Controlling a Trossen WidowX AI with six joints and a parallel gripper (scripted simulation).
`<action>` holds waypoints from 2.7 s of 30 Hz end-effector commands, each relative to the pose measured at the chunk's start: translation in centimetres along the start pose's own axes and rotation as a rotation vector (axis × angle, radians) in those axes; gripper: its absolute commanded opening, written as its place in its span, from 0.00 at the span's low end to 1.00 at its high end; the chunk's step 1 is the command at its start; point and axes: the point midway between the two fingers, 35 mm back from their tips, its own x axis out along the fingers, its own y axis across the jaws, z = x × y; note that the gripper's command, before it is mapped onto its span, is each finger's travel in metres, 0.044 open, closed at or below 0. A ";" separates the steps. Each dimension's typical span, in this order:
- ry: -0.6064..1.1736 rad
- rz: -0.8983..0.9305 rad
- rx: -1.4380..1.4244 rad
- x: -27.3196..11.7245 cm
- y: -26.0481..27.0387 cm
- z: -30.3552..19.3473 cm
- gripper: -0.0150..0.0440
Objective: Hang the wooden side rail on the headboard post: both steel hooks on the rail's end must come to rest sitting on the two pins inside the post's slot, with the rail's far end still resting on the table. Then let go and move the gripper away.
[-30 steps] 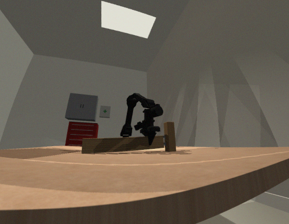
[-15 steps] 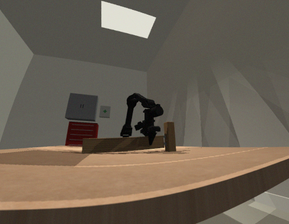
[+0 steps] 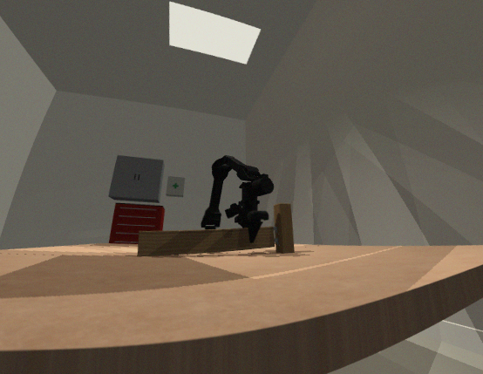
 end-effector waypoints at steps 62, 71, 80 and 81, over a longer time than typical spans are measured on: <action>0.005 0.008 -0.001 -0.3 0.3 -0.8 0.25; 0.006 0.008 -0.001 -0.4 0.3 -0.9 0.25; 0.006 0.008 -0.001 -0.4 0.2 -1.0 0.25; 0.006 0.008 -0.001 -0.5 0.2 -1.0 0.25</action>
